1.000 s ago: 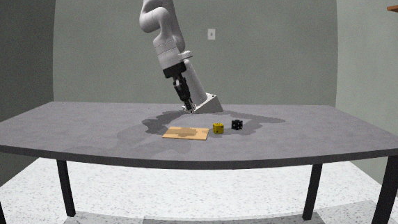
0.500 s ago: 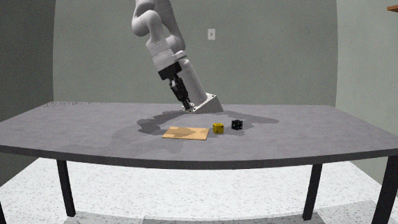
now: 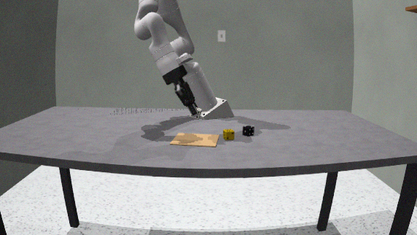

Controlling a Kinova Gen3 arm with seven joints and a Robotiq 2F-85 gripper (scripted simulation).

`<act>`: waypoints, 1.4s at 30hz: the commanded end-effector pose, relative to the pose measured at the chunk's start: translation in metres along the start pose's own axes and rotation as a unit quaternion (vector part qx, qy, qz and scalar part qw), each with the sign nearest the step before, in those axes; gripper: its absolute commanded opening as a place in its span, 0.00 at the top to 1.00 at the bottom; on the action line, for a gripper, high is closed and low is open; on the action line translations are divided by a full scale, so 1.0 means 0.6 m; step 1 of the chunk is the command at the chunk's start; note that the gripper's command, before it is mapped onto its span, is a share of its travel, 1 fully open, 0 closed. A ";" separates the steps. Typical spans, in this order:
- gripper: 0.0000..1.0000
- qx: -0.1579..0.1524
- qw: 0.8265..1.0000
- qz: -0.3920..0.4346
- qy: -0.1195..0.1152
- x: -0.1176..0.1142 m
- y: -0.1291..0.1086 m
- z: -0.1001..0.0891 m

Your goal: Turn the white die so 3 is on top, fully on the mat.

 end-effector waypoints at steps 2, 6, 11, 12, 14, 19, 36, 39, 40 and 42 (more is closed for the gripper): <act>0.74 0.000 1.000 0.001 0.001 0.000 0.001 -0.001; 0.74 0.000 1.000 0.001 0.001 0.000 0.001 -0.001; 0.74 0.003 1.000 0.001 0.000 -0.001 0.002 0.000; 0.74 0.003 1.000 0.001 0.000 -0.001 0.002 0.000; 0.74 0.004 1.000 0.001 0.000 -0.001 0.002 0.000; 0.74 0.011 1.000 0.001 -0.002 -0.004 0.004 0.001; 0.74 0.063 0.998 0.002 -0.002 -0.014 0.012 0.006; 0.74 0.076 0.997 0.002 0.002 -0.014 0.013 0.006; 0.74 0.080 0.997 0.002 0.004 -0.014 0.014 0.006; 0.74 0.088 0.996 0.002 0.007 -0.013 0.015 0.006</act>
Point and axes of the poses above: the point where the finger pads meet when closed, its own z axis out along the fingers, its own x axis across the jaws, y = z × x, the point moved 4 cm from there along -z, back along the fingers, and after that the axes turned 14 degrees about -z, right-handed, at the moved point
